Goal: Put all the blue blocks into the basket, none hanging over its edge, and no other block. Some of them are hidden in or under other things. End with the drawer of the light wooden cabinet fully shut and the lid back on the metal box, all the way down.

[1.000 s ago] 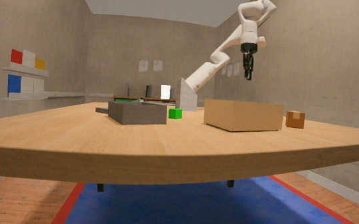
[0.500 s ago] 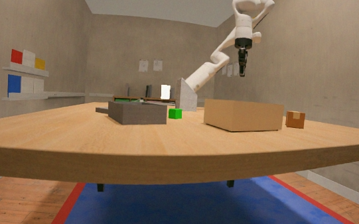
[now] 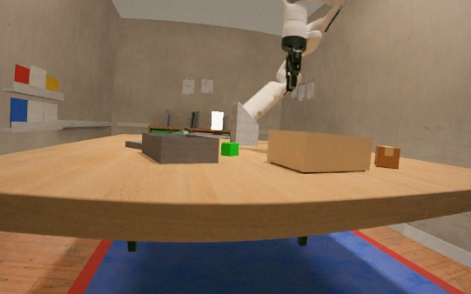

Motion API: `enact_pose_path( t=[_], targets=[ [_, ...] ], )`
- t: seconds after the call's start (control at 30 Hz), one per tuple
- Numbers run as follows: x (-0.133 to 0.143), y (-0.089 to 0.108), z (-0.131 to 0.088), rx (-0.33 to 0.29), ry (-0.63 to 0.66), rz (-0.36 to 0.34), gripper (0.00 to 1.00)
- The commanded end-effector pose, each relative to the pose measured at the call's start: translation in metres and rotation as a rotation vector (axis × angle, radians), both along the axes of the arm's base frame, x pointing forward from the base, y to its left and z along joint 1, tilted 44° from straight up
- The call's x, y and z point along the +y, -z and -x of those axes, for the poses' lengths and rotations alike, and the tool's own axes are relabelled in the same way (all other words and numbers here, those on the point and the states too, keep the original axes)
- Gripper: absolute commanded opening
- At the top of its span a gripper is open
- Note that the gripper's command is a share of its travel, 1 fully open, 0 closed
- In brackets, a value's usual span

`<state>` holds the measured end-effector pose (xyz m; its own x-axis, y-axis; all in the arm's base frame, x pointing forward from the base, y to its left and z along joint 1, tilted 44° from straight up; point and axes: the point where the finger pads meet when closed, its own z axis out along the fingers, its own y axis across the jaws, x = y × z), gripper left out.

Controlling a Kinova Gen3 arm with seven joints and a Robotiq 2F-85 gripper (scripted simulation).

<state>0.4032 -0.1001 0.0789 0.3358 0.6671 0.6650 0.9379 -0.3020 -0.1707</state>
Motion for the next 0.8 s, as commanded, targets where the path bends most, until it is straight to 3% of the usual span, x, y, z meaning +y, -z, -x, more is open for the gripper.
enact_pose_path(
  t=[0.0, 0.43, 0.5, 0.77],
  targets=[
    [-0.021, 0.016, -0.002, -0.057, -0.061, -0.002, 0.61],
    [-0.125, 0.115, 0.024, -0.337, -0.354, 0.032, 0.61],
    [-0.125, 0.115, 0.024, -0.337, -0.354, 0.032, 0.61],
    [-0.173, 0.176, 0.056, -0.490, -0.505, 0.051, 0.61]
  ],
)
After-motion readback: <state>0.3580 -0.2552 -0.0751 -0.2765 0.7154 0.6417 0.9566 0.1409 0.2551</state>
